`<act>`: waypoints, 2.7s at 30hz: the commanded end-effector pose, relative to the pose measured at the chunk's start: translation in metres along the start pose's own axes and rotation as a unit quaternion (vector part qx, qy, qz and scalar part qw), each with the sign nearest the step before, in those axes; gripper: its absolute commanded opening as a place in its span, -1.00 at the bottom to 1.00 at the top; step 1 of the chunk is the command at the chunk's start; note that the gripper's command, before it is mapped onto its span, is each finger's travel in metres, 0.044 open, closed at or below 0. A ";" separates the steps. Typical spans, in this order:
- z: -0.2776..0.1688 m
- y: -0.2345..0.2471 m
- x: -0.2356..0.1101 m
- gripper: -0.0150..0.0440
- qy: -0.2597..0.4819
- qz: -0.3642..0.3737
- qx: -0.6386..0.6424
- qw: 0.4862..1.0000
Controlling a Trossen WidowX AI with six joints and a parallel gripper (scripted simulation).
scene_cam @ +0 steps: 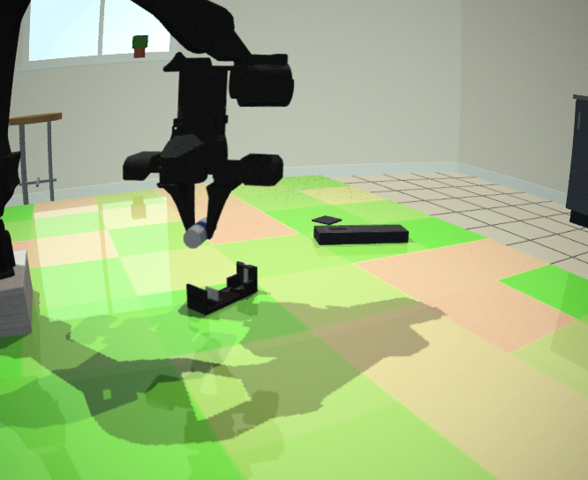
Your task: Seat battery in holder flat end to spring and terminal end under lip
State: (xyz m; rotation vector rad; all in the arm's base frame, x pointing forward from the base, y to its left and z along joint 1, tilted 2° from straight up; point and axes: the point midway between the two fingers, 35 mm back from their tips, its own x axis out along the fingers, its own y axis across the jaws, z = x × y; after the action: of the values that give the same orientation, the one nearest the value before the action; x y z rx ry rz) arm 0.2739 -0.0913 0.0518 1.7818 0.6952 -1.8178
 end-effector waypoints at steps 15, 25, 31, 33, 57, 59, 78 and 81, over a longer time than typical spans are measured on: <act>-0.004 0.027 0.000 -0.23 0.005 0.001 0.235 0.972; -0.007 0.030 0.023 -0.23 0.070 0.015 0.232 0.970; -0.009 0.030 0.035 -0.23 0.110 0.024 0.228 0.967; -0.009 0.030 0.038 -0.23 0.122 0.027 0.226 0.966; -0.005 0.029 0.051 -0.23 0.192 0.040 0.223 0.955; -0.004 0.029 0.052 -0.23 0.199 0.041 0.222 0.954; 0.003 0.024 0.060 -0.23 0.246 0.052 0.218 0.943; 0.006 0.023 0.061 -0.23 0.245 0.053 0.218 0.943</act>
State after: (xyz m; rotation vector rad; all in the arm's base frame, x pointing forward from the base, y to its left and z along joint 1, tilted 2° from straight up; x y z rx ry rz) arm 0.2877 -0.1127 -0.0082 2.5574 0.3635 -1.5492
